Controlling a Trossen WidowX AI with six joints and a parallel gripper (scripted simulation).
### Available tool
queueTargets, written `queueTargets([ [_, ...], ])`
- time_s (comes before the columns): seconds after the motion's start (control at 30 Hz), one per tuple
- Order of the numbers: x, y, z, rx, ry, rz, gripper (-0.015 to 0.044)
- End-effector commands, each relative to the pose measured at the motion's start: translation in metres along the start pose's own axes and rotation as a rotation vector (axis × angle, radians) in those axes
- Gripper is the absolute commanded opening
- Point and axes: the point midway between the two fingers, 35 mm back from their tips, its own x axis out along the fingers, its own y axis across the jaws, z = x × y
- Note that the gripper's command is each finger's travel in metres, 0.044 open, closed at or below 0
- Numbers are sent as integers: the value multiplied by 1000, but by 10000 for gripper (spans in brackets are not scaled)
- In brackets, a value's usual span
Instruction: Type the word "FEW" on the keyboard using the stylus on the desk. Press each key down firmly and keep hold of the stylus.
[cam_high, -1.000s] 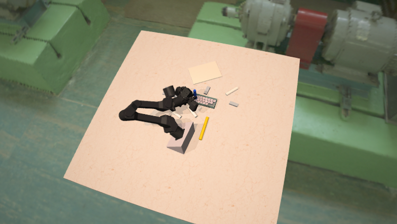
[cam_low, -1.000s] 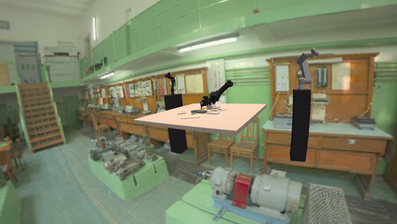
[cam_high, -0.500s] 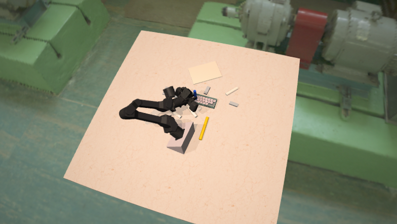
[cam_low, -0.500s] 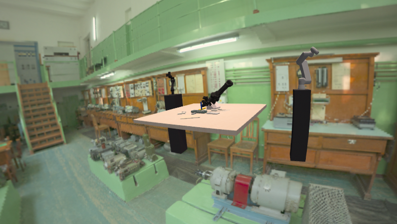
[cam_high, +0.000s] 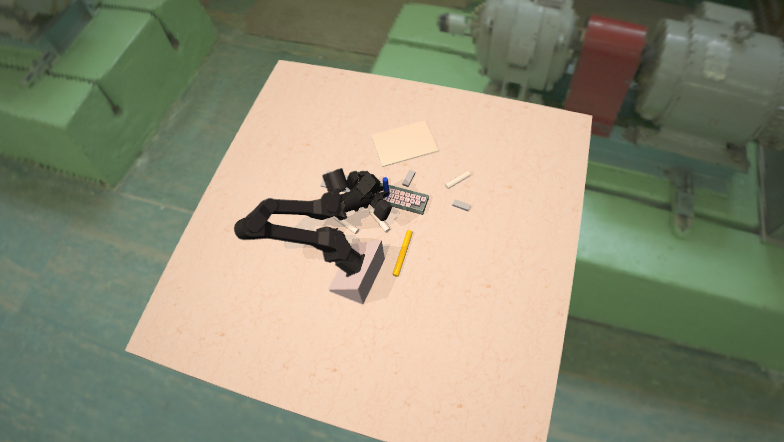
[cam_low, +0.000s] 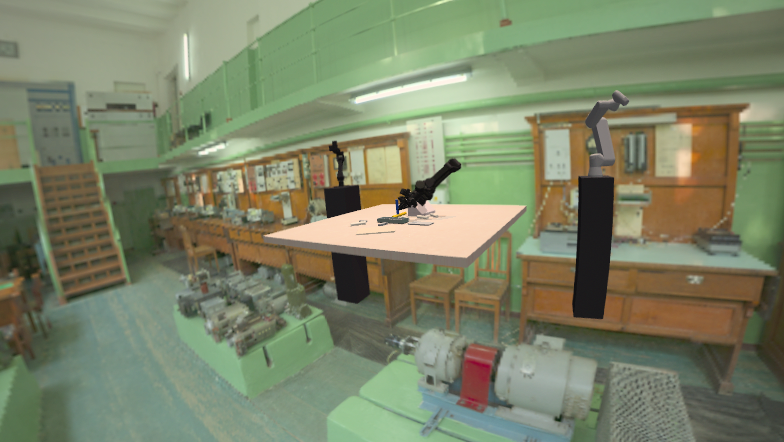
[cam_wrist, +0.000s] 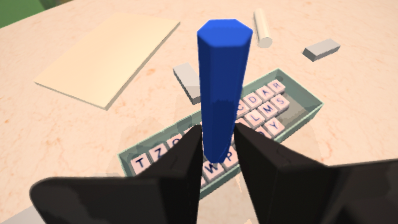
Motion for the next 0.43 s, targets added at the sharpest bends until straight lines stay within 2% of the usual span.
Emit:
queueTargets([
  [0.0, -5, 3, 12, -5, -9, 7, 81],
  [0.4, -14, 1, 24, 1, -11, 3, 81],
])
